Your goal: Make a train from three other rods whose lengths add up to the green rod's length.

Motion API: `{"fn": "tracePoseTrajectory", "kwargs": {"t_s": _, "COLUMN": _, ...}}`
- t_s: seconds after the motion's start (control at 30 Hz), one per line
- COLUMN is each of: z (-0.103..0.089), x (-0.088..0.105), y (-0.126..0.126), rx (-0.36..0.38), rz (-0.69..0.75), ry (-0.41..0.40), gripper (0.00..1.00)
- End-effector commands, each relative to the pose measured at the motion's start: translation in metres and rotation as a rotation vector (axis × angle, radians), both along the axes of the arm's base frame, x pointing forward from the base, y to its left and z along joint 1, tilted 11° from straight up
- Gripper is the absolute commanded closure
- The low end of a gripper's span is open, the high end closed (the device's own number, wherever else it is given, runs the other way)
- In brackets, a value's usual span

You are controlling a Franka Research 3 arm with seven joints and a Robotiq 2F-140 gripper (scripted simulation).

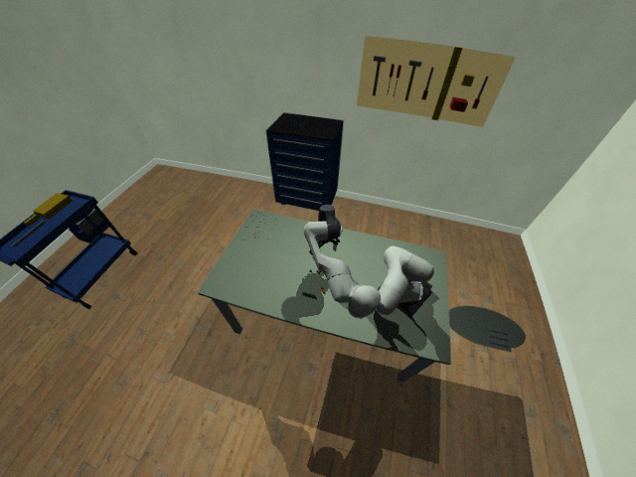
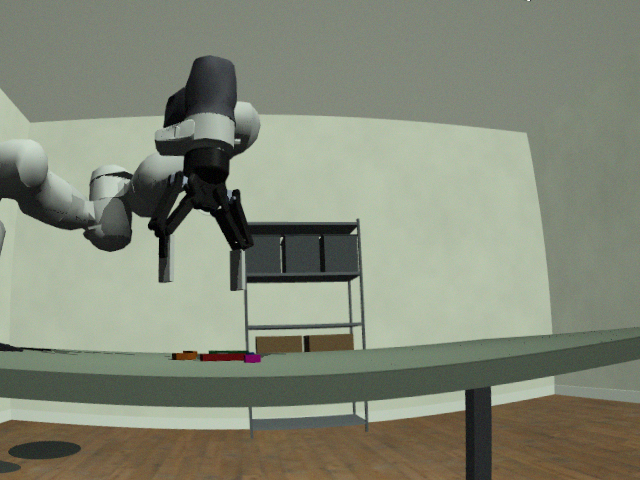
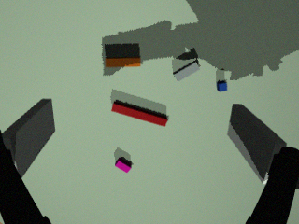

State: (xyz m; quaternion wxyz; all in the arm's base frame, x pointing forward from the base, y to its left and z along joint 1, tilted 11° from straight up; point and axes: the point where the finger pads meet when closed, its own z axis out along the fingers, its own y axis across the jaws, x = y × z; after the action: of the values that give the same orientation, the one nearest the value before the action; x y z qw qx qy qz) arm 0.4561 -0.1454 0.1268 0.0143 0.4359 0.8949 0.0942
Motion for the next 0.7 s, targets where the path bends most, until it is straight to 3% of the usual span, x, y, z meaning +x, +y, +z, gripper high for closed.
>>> {"fn": "tracePoseTrajectory", "kwargs": {"t_s": 0.0, "z": 0.002, "x": 0.008, "y": 0.011, "rx": -0.021, "rz": 0.164, "ry": -0.027, "gripper": 0.0}}
{"fn": "tracePoseTrajectory", "kwargs": {"t_s": 0.67, "z": 0.008, "x": 0.022, "y": 0.037, "rx": -0.06, "rz": 0.506, "ry": -0.079, "gripper": 0.0}}
